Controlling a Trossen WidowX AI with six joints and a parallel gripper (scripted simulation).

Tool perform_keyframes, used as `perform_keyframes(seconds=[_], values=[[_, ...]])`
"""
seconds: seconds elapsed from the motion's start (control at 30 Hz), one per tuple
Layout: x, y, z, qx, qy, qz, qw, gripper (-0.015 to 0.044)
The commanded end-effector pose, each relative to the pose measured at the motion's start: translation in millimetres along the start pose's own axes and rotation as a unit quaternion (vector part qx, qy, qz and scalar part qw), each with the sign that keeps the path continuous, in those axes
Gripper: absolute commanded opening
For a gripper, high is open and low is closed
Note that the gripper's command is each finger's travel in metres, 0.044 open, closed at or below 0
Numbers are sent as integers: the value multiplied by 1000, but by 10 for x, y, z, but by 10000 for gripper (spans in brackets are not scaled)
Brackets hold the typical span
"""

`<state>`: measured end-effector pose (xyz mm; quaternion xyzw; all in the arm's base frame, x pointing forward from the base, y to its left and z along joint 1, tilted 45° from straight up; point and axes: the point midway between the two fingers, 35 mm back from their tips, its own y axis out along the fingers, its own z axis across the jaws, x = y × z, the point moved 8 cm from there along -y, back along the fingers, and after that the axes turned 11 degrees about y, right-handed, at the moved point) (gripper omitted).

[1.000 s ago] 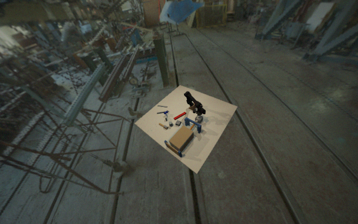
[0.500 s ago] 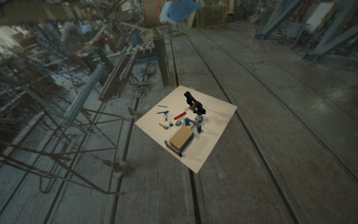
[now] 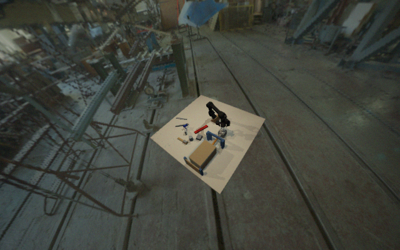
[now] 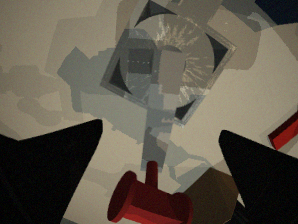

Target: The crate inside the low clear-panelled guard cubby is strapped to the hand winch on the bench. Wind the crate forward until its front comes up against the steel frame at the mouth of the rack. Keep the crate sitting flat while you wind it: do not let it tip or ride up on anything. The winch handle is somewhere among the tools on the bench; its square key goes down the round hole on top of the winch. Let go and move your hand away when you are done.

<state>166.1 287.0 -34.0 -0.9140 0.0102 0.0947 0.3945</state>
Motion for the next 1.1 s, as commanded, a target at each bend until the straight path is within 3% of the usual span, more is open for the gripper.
perform_keyframes(seconds=[0.0,0.13,0.3,0.87,1.07], values=[[-62,-453,6,12,-1,-20,1000,440],[-166,-880,-47,17,-3,-35,999,440],[-173,-904,-50,25,-5,-42,999,440],[-178,-905,-55,16,-8,-38,999,0],[-178,-905,-55,16,-8,-38,999,0]])
